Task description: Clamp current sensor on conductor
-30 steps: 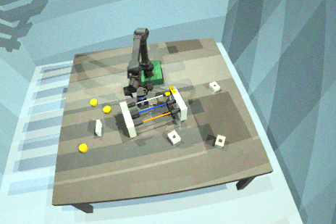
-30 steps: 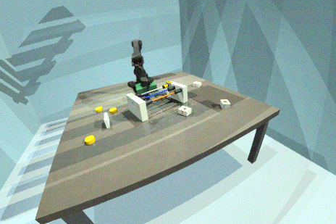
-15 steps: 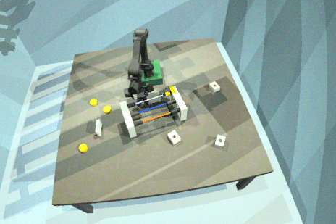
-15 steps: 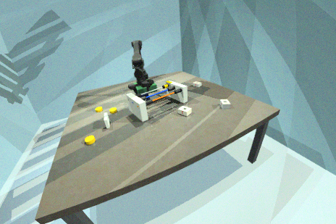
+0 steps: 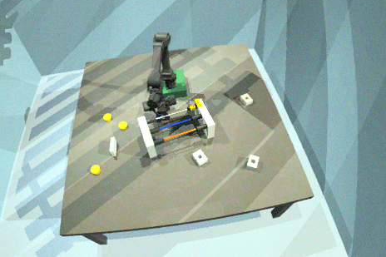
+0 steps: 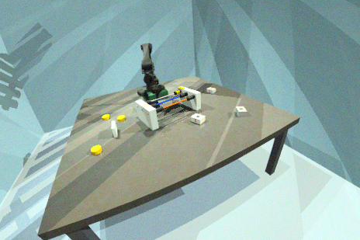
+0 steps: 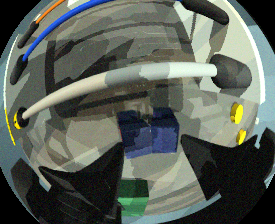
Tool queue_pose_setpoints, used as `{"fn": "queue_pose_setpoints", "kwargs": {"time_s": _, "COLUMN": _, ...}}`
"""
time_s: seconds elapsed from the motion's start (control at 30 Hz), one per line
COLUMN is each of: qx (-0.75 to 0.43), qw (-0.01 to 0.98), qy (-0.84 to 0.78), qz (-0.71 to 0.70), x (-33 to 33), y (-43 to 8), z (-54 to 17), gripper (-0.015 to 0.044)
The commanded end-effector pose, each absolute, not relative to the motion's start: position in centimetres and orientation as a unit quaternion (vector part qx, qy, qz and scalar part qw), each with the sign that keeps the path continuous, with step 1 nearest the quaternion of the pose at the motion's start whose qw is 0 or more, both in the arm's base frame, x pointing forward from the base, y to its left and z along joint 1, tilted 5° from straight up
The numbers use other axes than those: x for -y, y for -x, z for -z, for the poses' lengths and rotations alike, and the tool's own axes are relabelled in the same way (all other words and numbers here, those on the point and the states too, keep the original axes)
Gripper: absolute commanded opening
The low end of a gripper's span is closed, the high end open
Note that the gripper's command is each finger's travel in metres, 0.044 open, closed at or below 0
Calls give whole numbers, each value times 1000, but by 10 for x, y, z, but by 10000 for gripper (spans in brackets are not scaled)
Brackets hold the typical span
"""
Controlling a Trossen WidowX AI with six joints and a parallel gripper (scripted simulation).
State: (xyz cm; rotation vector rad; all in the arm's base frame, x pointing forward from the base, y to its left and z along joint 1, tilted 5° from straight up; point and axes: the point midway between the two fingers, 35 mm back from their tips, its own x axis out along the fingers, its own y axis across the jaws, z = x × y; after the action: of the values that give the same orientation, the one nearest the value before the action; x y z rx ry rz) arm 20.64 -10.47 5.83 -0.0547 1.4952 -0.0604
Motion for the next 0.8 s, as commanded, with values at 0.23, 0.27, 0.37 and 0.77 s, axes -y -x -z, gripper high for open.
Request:
{"fn": "queue_pose_setpoints", "kwargs": {"time_s": 0.23, "qx": -680, "qw": 733, "qy": 26, "qz": 29, "x": 105, "y": -207, "z": -61, "gripper": 182}}
{"fn": "queue_pose_setpoints", "kwargs": {"time_s": 0.27, "qx": -680, "qw": 733, "qy": 26, "qz": 29, "x": 105, "y": -207, "z": -64, "gripper": 155}}
{"fn": "queue_pose_setpoints", "kwargs": {"time_s": 0.37, "qx": -679, "qw": 733, "qy": 26, "qz": 28, "x": 106, "y": -209, "z": -75, "gripper": 77}}
{"fn": "queue_pose_setpoints", "kwargs": {"time_s": 0.77, "qx": -679, "qw": 733, "qy": 26, "qz": 26, "x": 102, "y": -208, "z": -135, "gripper": 0}}
